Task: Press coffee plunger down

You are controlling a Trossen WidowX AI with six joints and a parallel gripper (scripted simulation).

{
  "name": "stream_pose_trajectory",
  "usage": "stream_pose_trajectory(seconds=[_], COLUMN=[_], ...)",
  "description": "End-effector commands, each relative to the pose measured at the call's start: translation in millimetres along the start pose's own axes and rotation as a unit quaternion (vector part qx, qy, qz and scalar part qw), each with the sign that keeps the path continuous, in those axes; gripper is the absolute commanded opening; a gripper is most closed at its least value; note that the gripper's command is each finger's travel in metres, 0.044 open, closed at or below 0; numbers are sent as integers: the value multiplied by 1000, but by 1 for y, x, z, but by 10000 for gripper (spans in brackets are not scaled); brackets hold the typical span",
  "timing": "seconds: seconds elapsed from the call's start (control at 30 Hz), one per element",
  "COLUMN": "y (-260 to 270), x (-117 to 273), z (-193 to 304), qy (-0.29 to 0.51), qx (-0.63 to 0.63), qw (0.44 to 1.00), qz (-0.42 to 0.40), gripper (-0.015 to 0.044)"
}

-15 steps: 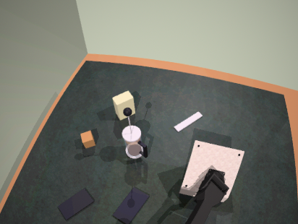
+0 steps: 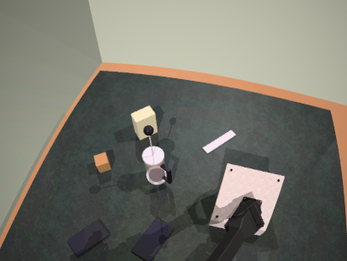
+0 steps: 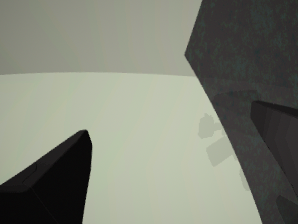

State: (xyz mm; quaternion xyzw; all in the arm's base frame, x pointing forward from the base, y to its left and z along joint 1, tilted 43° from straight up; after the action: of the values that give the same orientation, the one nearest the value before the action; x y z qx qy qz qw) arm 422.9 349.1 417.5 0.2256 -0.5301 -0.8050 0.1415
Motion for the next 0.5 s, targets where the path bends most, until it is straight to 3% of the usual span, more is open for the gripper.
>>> stream_pose_trajectory(seconds=[0.0,0.23,0.47], y=[1,-3,-5], x=[-1,22,80], z=[-64,-190,-305], qy=[-29,-73,-95], qx=[93,252,358], qw=[995,956,900], qz=[35,128,229], gripper=[440,440,440])
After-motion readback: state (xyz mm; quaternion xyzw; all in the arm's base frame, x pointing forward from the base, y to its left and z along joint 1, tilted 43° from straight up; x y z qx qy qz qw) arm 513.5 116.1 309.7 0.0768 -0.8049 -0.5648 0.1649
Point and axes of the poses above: the point midway between the two fingers, 35 mm back from their tips, its own x axis back along the fingers, its own y axis across the jaws, z = x × y, the point moved 2 cm from there along x, back along the fingers, and after that the axes turned 4 degrees about x, right-handed, at the moved point
